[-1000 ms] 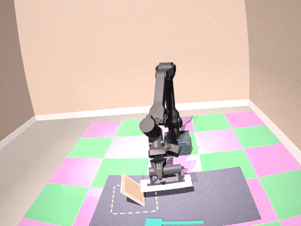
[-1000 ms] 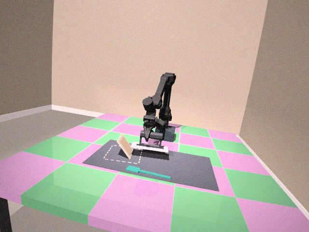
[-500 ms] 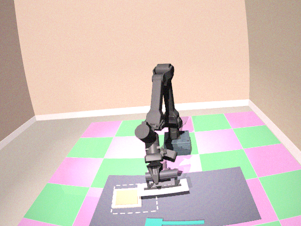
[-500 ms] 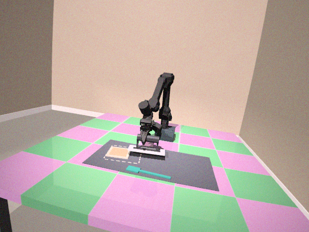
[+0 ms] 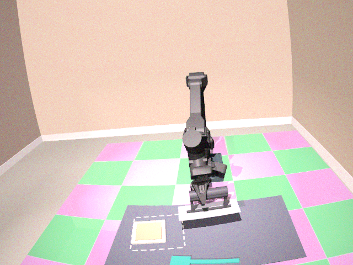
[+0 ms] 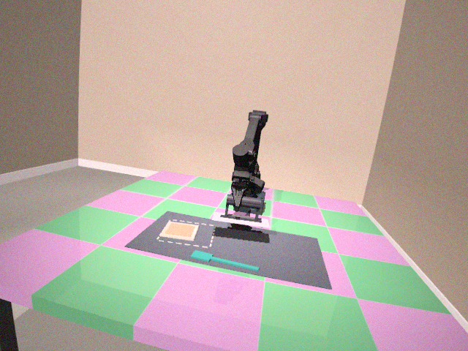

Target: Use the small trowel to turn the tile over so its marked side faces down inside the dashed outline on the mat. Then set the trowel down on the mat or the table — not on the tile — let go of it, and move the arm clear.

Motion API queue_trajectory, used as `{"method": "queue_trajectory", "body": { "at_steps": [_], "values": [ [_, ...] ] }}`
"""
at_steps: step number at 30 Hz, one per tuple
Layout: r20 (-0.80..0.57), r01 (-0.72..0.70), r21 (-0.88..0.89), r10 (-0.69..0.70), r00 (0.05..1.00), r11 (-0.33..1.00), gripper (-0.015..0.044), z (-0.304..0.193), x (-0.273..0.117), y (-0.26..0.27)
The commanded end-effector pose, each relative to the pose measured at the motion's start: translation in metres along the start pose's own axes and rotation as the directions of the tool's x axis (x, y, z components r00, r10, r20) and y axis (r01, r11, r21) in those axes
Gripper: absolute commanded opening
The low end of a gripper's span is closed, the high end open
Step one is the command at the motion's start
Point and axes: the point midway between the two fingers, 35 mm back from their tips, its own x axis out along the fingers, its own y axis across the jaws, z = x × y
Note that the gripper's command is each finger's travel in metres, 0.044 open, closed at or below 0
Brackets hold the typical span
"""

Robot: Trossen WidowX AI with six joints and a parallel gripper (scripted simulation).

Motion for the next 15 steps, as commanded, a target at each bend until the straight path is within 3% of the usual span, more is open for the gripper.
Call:
{"method": "queue_trajectory", "body": {
  "at_steps": [1, 15],
  "values": [
    [-0.005, 0.023, 0.004, -0.023, 1.0, 1.0, 0.0, 0.0185, -0.0132, -0.0139],
    [-0.004, 0.025, 0.005, -0.025, 1.0, 1.0, 0.0, 0.0249, -0.0171, -0.0161]
  ]
}}
